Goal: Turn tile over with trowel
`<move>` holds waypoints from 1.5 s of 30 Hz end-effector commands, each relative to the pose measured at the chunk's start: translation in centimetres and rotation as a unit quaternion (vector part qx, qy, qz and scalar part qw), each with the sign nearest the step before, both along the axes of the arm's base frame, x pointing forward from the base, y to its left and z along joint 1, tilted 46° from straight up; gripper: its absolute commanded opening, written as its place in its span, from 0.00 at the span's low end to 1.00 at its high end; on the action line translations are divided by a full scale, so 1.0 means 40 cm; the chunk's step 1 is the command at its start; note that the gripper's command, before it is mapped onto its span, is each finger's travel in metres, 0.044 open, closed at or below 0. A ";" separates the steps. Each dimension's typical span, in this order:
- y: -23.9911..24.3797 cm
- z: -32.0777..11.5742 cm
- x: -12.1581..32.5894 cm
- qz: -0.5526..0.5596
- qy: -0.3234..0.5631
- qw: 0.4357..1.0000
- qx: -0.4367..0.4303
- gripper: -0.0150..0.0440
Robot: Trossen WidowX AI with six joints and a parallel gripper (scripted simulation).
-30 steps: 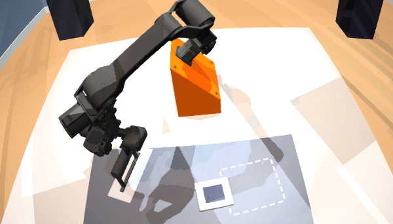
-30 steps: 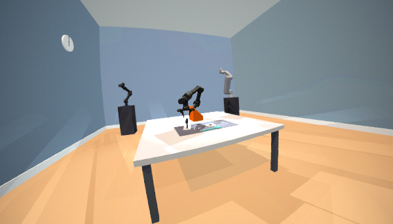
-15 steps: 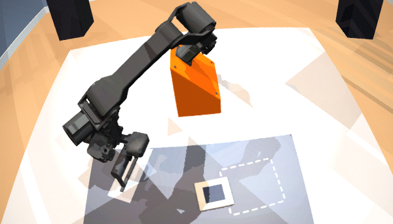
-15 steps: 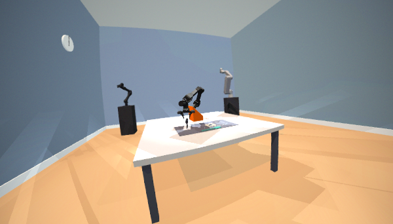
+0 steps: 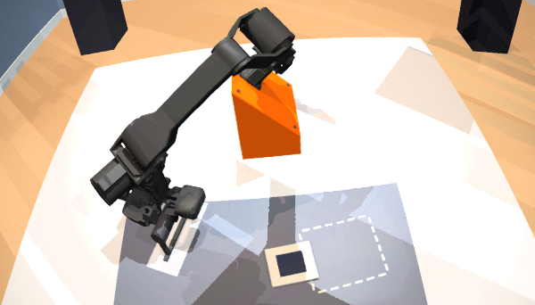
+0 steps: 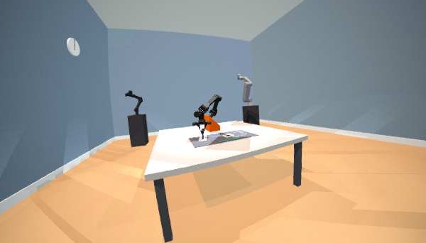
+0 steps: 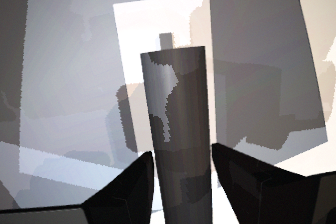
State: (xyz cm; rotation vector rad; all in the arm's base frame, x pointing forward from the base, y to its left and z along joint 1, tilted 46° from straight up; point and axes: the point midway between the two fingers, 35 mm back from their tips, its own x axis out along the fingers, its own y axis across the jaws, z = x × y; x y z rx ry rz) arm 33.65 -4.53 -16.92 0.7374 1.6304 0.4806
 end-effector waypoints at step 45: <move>0.003 -0.002 -0.002 -0.238 0.233 0.942 -0.023 0.47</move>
